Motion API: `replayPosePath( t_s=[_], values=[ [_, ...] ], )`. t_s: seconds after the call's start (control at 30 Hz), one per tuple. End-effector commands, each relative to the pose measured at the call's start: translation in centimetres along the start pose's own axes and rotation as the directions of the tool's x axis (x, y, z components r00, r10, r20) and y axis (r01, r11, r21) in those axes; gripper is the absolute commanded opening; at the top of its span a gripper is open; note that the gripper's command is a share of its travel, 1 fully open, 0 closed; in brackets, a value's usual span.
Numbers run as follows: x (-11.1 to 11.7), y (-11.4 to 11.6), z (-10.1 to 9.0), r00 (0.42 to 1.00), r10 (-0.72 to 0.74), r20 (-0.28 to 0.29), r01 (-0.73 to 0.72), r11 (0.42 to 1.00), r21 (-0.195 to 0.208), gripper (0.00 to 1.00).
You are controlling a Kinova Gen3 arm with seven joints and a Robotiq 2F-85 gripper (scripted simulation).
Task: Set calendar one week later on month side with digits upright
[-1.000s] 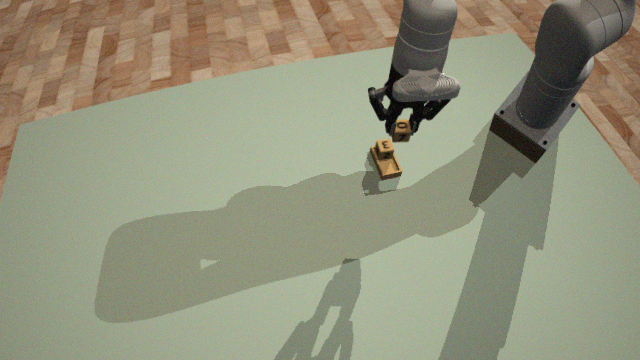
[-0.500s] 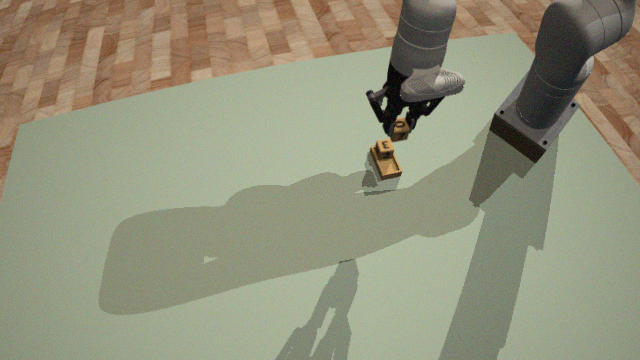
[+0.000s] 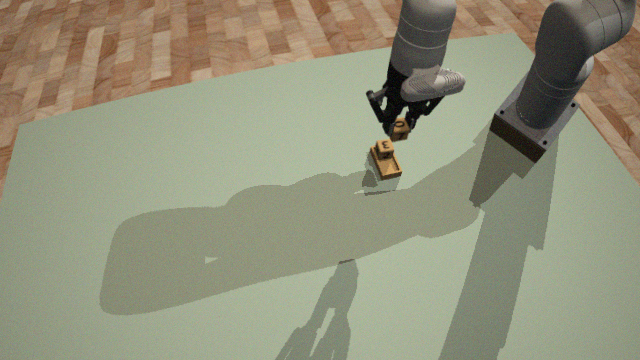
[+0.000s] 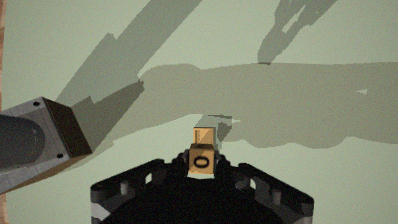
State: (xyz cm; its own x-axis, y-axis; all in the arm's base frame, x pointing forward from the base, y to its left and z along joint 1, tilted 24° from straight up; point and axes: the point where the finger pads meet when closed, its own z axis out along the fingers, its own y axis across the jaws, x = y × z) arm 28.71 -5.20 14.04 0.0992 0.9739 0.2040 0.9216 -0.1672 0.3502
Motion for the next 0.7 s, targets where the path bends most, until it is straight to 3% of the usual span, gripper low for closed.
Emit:
replayPosePath(
  t_s=[0.0, 0.67],
  values=[
    [0.04, 0.46, -0.03, 1.000, -0.016, -0.003, 0.016, 1.000, -0.011, 0.26],
    [0.08, 0.12, 0.51, 1.000, -0.016, -0.004, 0.016, 1.000, -0.005, 0.26]
  ],
)
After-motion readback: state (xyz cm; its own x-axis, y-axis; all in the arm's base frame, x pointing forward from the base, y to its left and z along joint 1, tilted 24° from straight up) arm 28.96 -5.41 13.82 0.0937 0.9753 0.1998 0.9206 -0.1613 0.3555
